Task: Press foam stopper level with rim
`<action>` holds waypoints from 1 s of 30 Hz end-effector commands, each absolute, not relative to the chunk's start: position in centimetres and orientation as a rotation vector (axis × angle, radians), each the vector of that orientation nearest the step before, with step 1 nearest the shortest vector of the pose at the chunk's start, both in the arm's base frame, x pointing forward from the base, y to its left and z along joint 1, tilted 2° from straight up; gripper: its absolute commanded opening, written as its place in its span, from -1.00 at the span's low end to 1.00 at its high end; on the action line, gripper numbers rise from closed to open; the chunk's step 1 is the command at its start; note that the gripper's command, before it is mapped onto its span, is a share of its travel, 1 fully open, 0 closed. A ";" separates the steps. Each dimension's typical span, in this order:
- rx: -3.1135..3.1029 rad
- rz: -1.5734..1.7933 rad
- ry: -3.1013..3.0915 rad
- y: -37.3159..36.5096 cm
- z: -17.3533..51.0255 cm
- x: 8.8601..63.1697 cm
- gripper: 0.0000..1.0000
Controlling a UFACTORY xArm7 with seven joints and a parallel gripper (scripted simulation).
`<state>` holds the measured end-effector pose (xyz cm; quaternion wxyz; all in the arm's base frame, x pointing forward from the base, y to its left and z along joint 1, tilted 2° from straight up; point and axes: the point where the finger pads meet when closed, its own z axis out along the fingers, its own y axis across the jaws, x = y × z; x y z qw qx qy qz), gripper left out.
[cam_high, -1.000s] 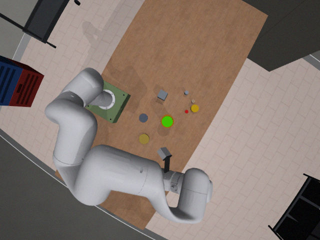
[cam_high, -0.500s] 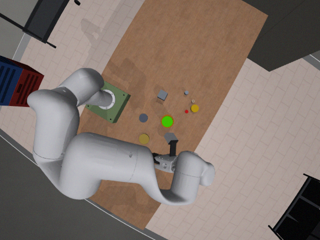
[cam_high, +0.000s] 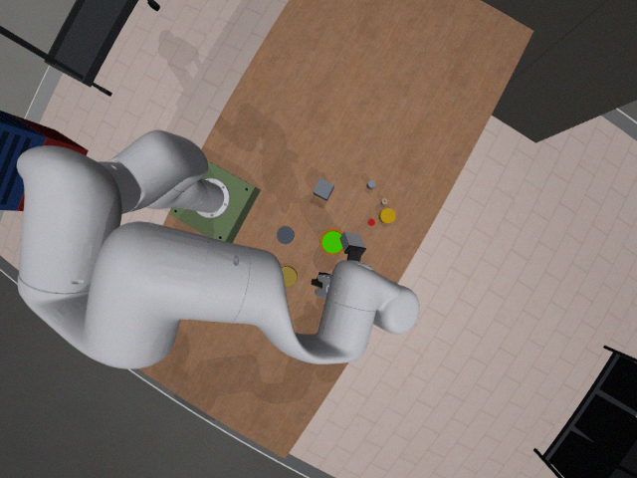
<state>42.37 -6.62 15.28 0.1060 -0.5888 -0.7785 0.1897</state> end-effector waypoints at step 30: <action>-2.346 -0.061 -2.102 2.6 11.2 41.0 -1.00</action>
